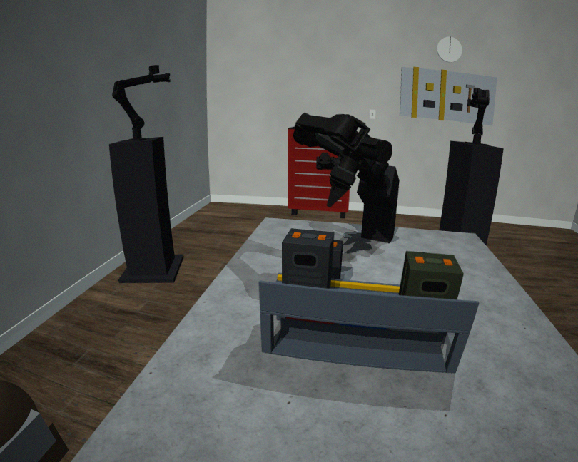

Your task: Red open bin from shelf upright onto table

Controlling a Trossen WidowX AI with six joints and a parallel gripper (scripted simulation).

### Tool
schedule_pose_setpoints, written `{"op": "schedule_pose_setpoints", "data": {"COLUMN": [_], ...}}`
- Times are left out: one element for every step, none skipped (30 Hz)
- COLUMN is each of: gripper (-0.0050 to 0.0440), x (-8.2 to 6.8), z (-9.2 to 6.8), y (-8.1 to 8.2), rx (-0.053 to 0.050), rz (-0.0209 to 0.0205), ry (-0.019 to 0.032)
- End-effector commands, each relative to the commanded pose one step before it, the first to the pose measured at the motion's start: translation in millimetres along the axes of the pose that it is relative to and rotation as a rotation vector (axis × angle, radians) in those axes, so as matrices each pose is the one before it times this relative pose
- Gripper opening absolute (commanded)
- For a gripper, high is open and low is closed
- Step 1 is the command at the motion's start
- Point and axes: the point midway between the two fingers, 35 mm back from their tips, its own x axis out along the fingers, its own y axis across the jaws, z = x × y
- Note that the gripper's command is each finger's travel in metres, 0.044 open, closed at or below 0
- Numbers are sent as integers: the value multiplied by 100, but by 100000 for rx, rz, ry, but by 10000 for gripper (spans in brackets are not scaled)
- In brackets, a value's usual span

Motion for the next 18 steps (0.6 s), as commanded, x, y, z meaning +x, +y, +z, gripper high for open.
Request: {"op": "schedule_pose_setpoints", "data": {"gripper": [440, 440, 440, 440, 440, 440, 440, 440, 440, 440, 440, 440, 440, 440, 440, 440, 440, 440], "x": [2642, 0, 0, 0, 0, 0, 0, 0, 0, -2009, 647, 624, 599, 573, 0, 0, 0, 0], "z": [301, 0, 0, 0, 0, 0, 0, 0, 0, -667, -64, -41, -20, 0, 0, 0, 0, 0], "y": [1183, 0, 0, 0, 0, 0, 0, 0, 0, -84, 760, 780, 800, 820, 0, 0, 0, 0], "rx": [1743, 0, 0, 0, 0, 0, 0, 0, 0, -701, 401, 401, 401, 401, 0, 0, 0, 0], "rz": [-15820, 0, 0, 0, 0, 0, 0, 0, 0, 14099, -3309, -3309, -3309, -3309, 0, 0, 0, 0], "ry": [10862, 0, 0, 0, 0, 0, 0, 0, 0, -4818, 3991, 3991, 3991, 3991, 0, 0, 0, 0]}}
